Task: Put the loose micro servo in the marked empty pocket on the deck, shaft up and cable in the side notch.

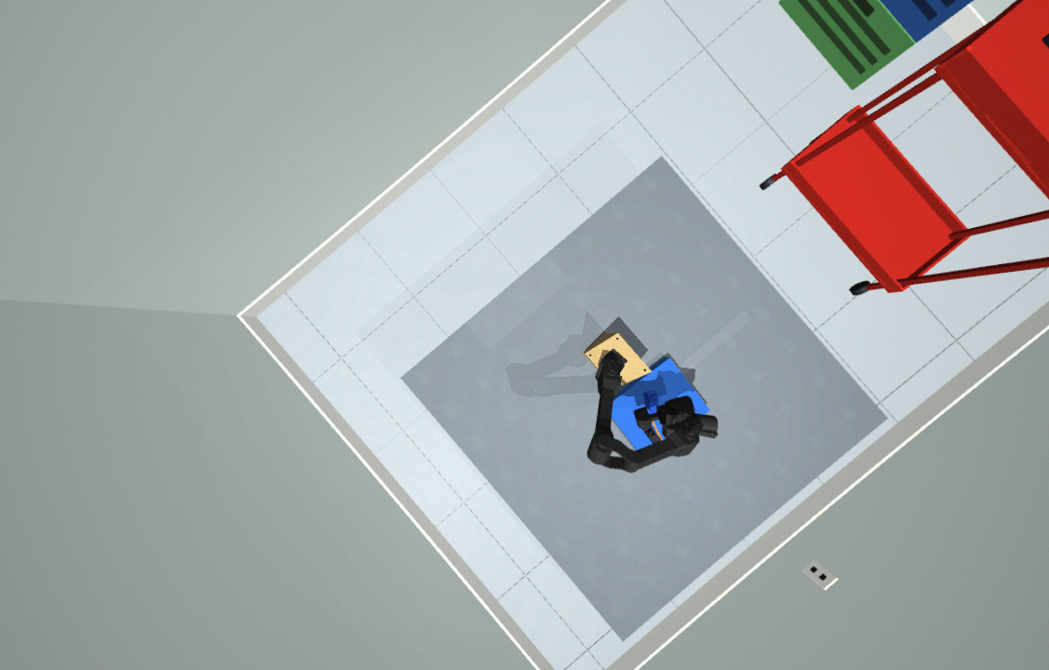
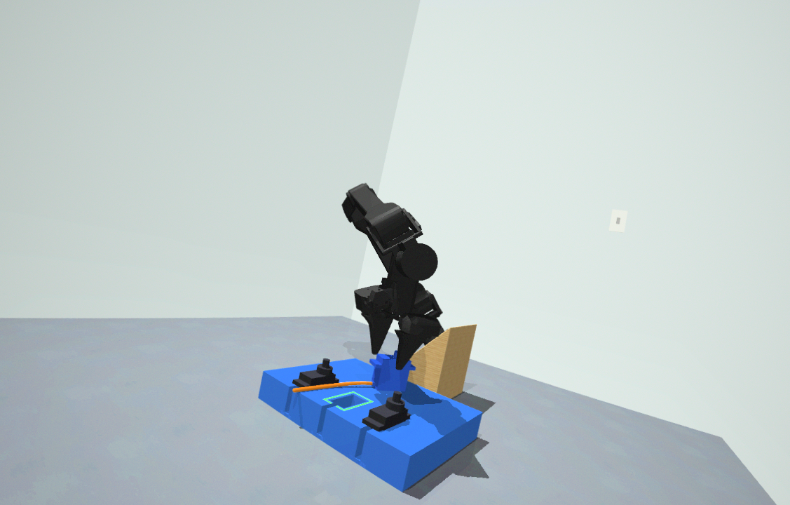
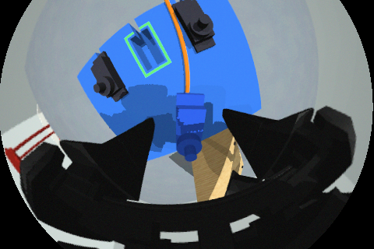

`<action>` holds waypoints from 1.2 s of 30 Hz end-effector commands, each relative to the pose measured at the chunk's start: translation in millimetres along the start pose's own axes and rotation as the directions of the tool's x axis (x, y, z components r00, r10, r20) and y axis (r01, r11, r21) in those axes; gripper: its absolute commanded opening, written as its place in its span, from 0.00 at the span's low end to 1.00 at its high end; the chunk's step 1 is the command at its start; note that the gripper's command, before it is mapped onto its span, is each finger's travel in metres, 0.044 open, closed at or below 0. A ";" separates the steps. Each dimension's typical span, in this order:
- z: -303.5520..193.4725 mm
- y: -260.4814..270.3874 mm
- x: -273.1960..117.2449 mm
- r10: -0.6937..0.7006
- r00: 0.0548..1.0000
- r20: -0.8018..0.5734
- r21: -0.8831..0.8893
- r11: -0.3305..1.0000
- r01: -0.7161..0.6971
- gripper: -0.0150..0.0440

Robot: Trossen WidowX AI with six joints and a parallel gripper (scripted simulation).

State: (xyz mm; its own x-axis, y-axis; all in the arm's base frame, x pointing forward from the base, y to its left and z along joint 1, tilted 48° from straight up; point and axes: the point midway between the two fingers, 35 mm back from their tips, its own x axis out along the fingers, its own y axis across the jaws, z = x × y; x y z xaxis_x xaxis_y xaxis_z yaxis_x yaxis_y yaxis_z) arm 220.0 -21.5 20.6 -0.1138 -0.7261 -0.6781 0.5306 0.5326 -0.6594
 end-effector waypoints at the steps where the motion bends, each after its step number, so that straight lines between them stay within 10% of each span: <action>1: -0.4 -0.7 1.7 -0.005 1.000 0.003 -0.007 1.000 0.005 0.78; 16: -0.2 -0.3 -5.7 -0.004 1.000 0.003 -0.007 1.000 0.004 0.25; 36: -1.9 -0.7 -28.5 -0.004 1.000 0.002 -0.007 1.000 0.004 0.25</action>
State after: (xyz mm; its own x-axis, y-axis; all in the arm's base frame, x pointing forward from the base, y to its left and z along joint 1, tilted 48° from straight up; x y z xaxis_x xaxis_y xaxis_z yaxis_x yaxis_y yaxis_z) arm 216.2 -4.5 42.5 -0.1175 -0.7339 -0.6690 0.5172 0.5299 -0.6721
